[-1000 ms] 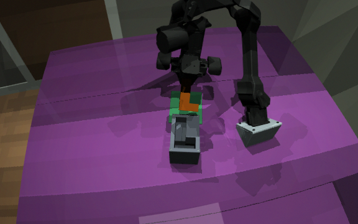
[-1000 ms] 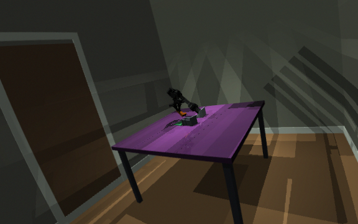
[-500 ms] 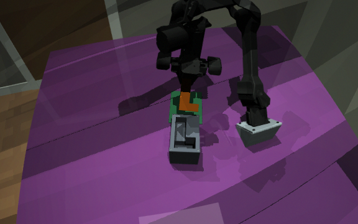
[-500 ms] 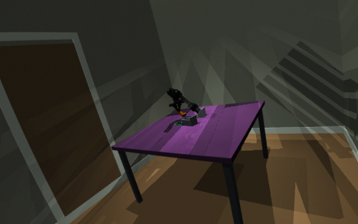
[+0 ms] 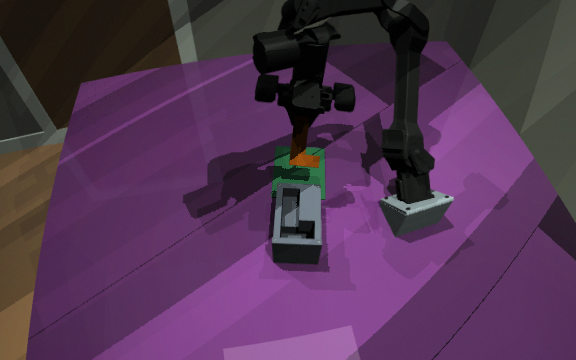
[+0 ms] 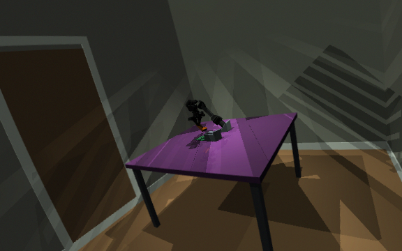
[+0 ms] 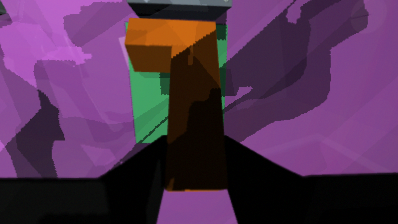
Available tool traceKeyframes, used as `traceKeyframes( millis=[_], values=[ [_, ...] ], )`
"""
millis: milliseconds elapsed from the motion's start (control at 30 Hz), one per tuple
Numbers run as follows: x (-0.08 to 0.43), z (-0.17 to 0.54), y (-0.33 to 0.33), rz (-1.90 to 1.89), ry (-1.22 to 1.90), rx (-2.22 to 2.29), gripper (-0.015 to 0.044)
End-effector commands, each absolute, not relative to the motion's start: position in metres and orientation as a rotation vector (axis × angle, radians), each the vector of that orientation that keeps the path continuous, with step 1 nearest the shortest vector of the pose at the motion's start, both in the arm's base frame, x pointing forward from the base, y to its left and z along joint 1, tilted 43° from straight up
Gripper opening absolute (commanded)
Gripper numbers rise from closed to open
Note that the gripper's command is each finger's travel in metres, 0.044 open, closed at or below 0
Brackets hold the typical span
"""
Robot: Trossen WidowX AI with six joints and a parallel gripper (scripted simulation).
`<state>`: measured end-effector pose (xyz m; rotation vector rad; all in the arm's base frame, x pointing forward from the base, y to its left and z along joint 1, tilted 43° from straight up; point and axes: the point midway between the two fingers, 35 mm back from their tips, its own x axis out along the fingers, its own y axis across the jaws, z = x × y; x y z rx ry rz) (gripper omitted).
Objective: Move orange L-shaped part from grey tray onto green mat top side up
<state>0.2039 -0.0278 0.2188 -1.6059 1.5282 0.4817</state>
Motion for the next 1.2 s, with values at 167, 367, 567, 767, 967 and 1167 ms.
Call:
traceKeyframes(
  millis=[167, 367, 567, 767, 967, 1167],
  values=[
    [0.201, 0.220, -0.038, 0.501, 1.555, -1.621, 0.0000],
    [0.203, 0.213, -0.044, 0.494, 1.596, -1.617, 0.0000],
    [0.205, 0.206, -0.049, 0.490, 1.619, -1.615, 0.0000],
    [0.206, 0.199, -0.055, 0.488, 1.631, -1.614, 0.0000],
    [0.207, 0.193, -0.062, 0.487, 1.637, -1.614, 0.0000],
    [0.208, 0.186, -0.068, 0.486, 1.640, -1.613, 0.0000]
  ],
)
